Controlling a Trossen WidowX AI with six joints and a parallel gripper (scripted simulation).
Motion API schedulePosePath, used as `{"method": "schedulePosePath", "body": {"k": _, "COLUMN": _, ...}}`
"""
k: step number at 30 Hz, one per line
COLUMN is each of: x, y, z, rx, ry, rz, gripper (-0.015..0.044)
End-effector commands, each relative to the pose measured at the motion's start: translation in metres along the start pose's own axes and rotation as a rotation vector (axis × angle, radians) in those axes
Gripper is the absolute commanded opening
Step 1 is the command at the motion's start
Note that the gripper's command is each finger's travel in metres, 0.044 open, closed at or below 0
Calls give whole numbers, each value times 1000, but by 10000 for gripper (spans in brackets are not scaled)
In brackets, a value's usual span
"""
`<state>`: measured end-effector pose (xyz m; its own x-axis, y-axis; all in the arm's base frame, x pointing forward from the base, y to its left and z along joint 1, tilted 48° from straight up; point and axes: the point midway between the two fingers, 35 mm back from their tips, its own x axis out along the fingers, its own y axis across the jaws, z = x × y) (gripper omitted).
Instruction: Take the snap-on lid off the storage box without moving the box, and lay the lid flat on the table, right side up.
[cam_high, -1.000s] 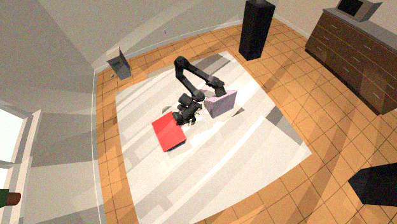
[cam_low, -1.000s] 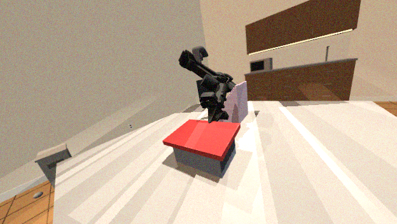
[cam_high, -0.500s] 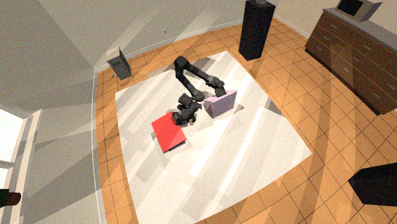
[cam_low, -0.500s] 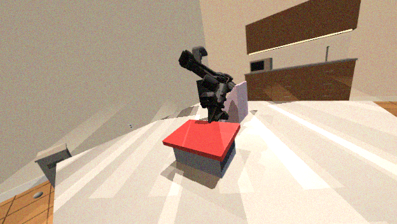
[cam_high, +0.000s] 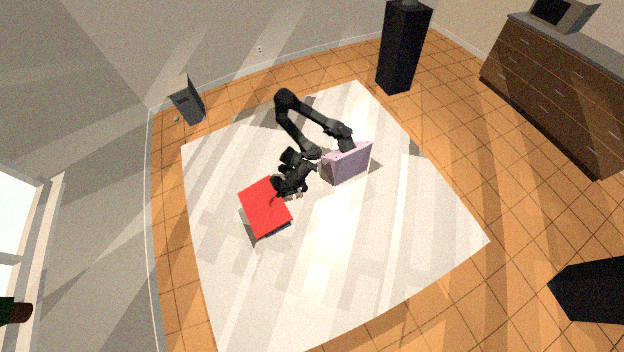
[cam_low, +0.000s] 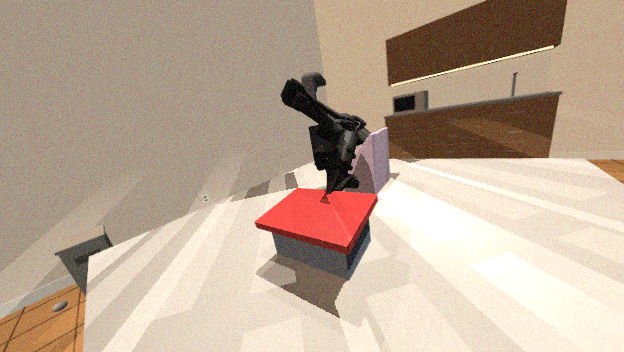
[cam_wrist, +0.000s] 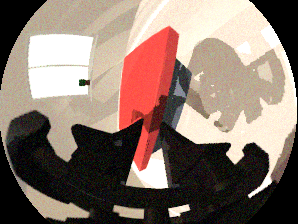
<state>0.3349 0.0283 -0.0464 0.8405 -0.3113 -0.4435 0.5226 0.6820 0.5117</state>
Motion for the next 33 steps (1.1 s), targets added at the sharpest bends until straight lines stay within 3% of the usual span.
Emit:
{"method": "schedulePosePath", "body": {"k": 1, "x": 1, "y": 0, "z": 0, "rx": -2, "ry": 1, "rz": 0, "gripper": 0}}
{"method": "schedulePosePath", "body": {"k": 33, "x": -1, "y": 5, "z": 0, "rx": -2, "ry": 0, "rz": -4, "gripper": 0}}
